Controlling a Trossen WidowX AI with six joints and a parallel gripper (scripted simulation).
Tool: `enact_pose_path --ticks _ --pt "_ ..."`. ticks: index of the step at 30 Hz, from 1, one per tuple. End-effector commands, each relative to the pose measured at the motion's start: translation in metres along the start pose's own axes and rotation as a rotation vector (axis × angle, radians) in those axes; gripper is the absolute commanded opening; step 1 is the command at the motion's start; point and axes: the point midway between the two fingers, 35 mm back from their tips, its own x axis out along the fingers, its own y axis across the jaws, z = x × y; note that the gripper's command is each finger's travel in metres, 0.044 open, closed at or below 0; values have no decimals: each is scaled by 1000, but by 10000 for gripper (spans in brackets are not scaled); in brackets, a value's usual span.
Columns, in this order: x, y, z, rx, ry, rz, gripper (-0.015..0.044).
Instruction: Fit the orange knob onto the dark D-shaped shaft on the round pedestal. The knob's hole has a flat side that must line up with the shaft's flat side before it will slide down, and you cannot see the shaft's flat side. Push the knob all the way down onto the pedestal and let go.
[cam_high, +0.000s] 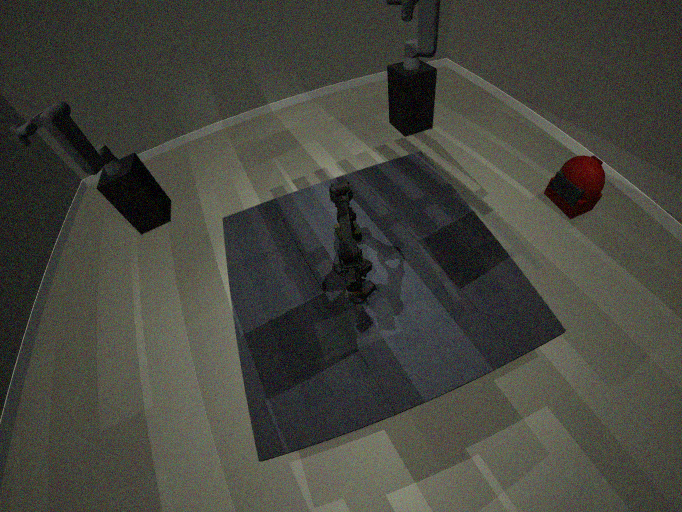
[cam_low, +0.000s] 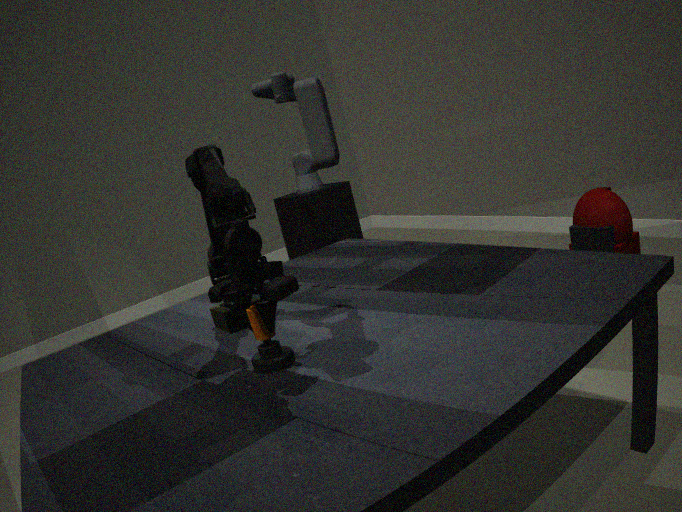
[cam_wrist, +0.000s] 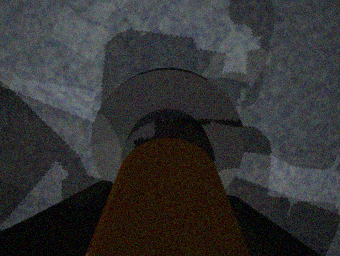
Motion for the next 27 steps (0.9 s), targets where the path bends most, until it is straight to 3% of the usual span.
enact_pose_path --ticks 1,22,27 --pt "0 0 0 -6 3 0 0" --pt "-5 0 0 -6 3 0 0" --pt "-4 0 0 -131 3 0 0"
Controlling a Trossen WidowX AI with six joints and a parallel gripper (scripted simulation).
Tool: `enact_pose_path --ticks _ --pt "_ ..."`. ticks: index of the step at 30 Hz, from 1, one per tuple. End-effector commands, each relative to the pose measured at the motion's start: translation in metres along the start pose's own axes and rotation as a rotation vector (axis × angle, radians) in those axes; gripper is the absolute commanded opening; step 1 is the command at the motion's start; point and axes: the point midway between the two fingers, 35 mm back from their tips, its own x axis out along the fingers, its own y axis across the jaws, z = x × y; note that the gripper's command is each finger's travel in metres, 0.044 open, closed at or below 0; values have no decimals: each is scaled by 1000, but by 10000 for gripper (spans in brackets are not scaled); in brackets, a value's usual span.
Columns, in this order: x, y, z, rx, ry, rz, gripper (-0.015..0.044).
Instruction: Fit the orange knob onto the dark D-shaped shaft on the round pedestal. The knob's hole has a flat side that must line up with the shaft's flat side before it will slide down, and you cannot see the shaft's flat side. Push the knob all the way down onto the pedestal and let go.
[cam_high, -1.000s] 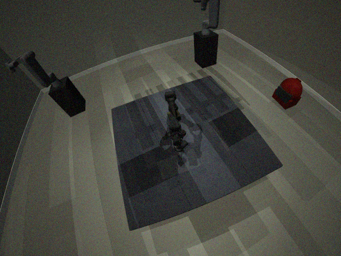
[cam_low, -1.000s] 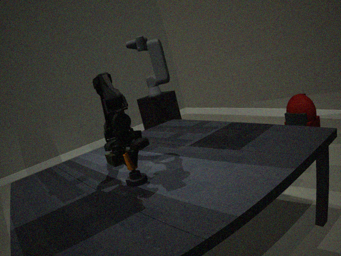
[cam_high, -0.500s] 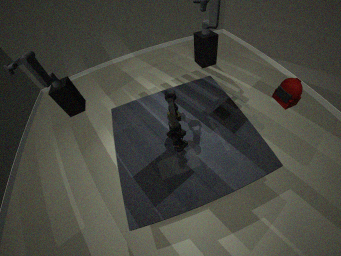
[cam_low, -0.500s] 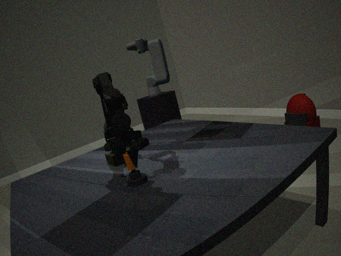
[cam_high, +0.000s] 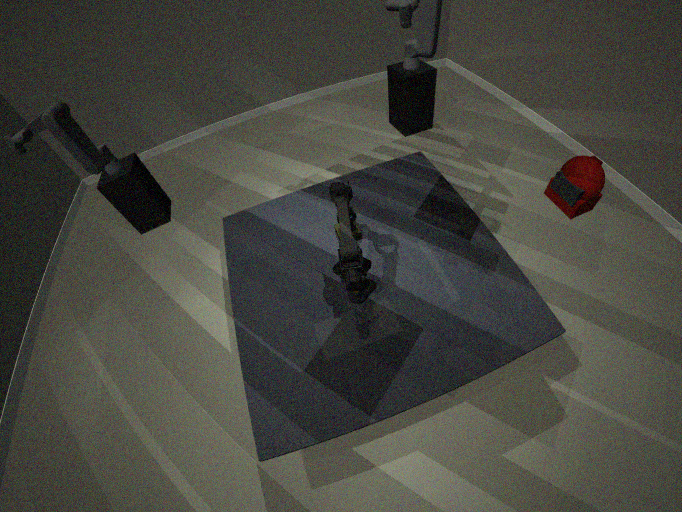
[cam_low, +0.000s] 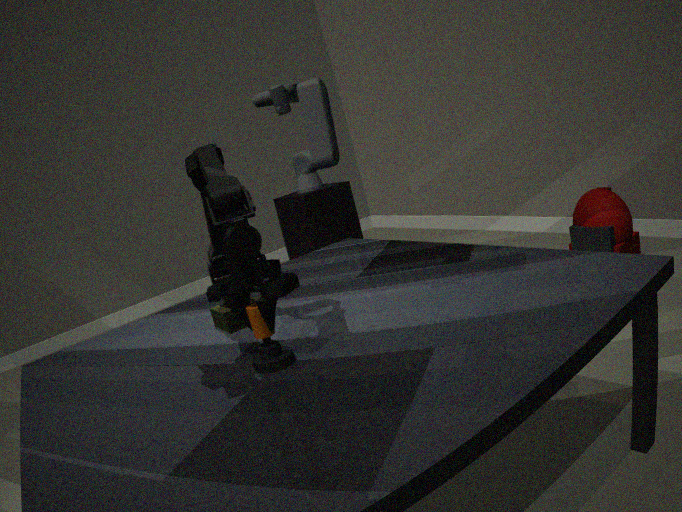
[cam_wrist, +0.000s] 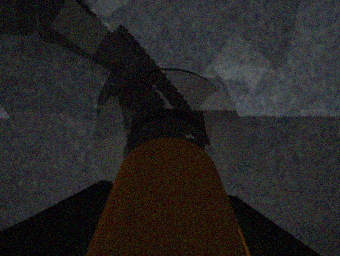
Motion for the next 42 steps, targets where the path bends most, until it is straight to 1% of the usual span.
enact_pose_path --ticks 1,3,25,30,33,37,42 --pt "0 -1 -1 -103 2 1 0" --pt "1 -1 -1 -144 2 1 0" --pt "4 0 0 -144 1 1 0" --pt "-1 0 -1 -144 1 1 0" --pt "-1 0 -1 -198 1 1 0" --pt "1 -1 -1 -343 1 1 0" --pt "3 -1 -1 -354 1 1 0"
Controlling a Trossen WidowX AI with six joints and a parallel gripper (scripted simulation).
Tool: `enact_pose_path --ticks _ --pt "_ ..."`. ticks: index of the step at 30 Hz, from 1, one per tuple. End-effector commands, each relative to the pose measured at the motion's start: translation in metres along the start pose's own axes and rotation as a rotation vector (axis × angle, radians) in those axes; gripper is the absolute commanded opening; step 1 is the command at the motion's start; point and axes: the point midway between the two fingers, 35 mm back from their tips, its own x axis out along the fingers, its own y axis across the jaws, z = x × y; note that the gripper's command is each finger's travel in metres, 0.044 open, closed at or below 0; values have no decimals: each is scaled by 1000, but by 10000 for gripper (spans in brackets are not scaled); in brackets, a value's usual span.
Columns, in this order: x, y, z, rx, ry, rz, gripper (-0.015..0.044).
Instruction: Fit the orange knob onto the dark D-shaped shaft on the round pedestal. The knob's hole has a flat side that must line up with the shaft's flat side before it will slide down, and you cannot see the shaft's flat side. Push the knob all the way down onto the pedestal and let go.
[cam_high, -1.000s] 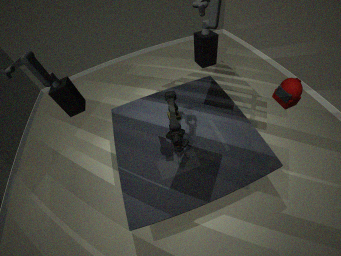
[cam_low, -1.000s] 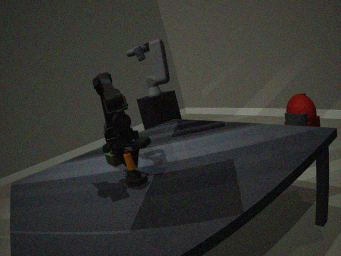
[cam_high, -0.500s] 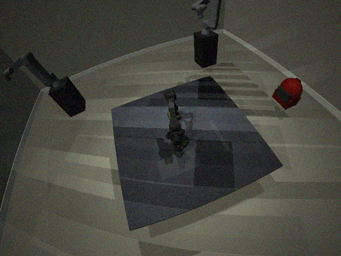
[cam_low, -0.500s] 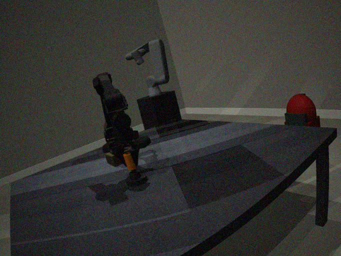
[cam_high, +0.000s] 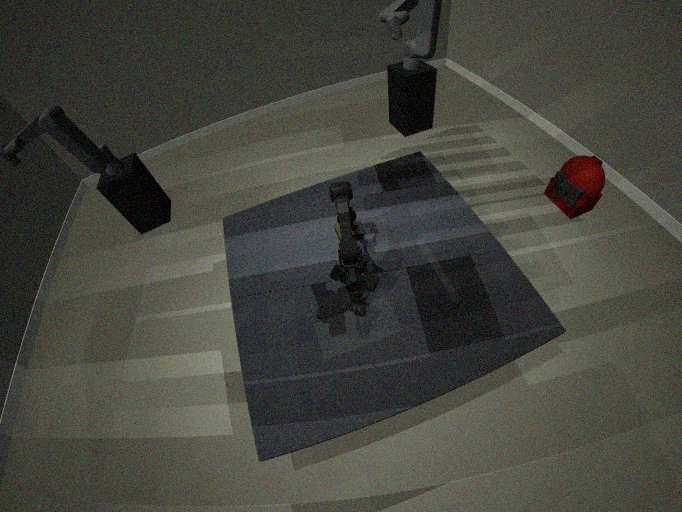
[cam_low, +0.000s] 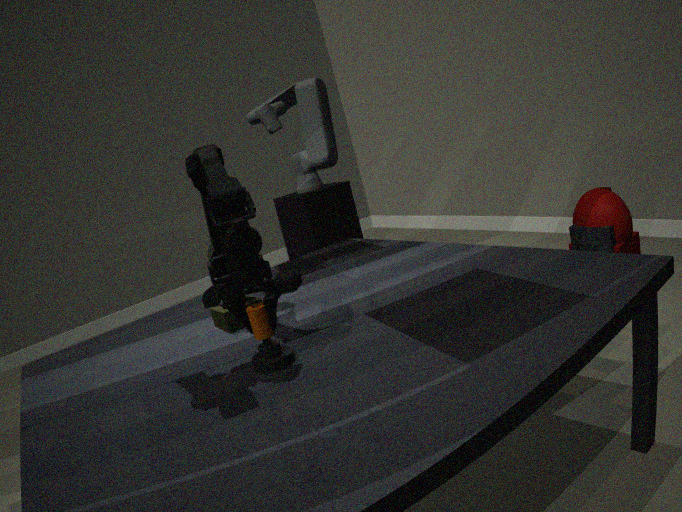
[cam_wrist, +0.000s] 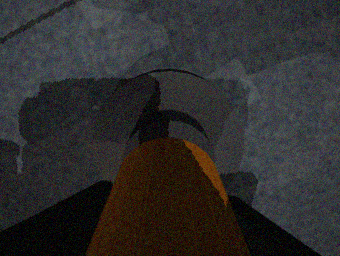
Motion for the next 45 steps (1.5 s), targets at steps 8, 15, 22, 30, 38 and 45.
enact_pose_path --ticks 8,15,22,30,38,45 --pt "2 0 -1 -15 4 0 0" --pt "2 0 -1 -15 4 1 0" --pt "-2 0 -1 -24 4 1 0" --pt "0 0 0 -225 3 1 0" --pt "1 -1 -2 -225 4 1 0" --pt "2 0 -1 -225 3 1 0"
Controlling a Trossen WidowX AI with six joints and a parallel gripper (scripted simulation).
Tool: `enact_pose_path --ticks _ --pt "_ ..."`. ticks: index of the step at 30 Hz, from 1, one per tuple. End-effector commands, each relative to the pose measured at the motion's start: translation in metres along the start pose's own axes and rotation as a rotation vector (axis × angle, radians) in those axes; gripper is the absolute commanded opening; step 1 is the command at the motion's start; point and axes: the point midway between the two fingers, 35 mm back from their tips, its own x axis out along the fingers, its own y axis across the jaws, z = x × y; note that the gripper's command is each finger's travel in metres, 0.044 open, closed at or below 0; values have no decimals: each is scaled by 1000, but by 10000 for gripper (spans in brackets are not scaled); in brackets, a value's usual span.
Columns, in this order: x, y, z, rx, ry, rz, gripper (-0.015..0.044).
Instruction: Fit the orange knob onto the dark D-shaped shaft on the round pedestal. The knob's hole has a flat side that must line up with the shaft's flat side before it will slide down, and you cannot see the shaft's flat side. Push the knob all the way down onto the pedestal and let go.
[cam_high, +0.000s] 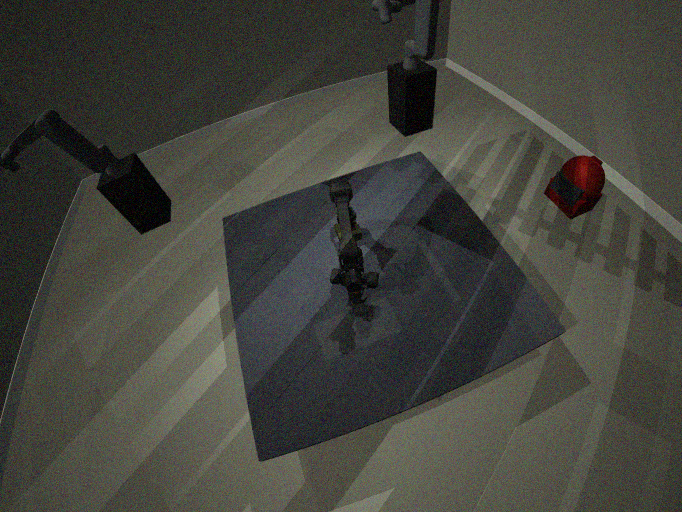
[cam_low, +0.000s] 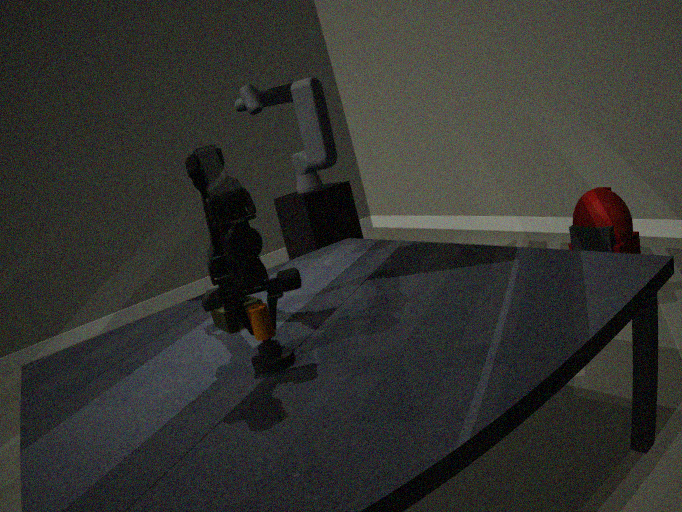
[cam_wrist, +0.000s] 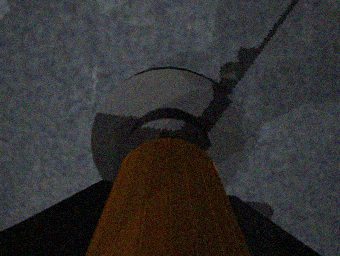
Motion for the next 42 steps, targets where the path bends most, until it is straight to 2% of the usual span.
enact_pose_path --ticks 1,23,27,42 --pt "0 1 0 -4 2 2 0" --pt "-4 1 1 49 2 2 0" --pt "-4 0 0 240 2 2 0" --pt "-1 1 0 1288 3 0 0"
